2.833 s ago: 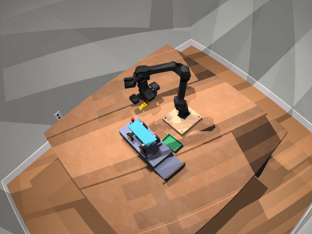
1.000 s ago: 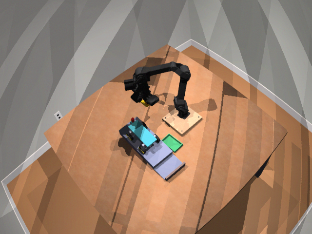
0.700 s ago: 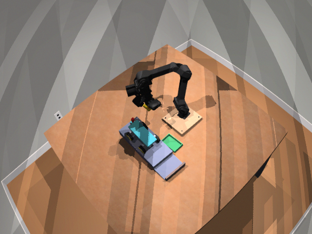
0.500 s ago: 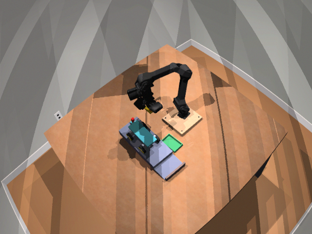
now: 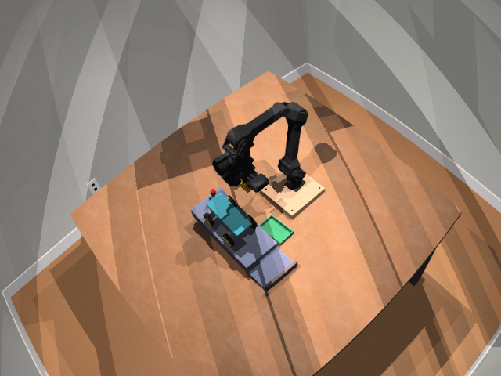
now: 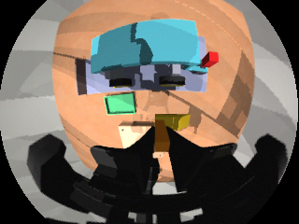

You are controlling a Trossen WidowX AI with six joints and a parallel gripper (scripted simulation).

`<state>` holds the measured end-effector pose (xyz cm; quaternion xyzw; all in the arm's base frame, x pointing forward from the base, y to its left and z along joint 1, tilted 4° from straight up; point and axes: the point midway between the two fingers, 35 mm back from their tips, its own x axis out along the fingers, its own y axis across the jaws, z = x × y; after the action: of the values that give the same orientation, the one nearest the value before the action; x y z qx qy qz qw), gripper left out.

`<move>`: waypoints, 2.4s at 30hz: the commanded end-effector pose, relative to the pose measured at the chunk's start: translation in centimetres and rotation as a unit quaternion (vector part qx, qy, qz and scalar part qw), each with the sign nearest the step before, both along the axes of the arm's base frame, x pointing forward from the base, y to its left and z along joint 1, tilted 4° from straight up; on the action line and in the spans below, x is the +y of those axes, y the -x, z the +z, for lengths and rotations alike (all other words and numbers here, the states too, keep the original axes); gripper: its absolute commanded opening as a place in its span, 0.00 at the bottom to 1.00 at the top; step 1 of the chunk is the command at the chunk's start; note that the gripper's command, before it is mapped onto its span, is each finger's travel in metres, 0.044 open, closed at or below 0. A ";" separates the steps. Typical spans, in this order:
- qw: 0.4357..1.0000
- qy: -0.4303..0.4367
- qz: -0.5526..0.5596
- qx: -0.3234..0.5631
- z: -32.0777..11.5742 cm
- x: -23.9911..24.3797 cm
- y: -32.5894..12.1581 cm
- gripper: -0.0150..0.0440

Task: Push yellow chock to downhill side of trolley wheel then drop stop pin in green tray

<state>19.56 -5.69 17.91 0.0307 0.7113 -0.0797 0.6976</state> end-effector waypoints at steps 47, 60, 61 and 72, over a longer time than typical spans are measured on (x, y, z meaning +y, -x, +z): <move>1.000 -0.011 -0.001 -0.001 -2.4 18.1 -6.8 0.25; 0.999 0.041 0.000 0.008 -2.5 18.8 -7.3 0.25; 0.999 0.041 0.000 0.008 -2.6 18.7 -7.5 0.25; 0.999 0.041 0.000 0.006 -3.1 18.5 -9.9 0.25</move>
<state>29.06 12.89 15.16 0.0054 0.7104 -0.1078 0.6955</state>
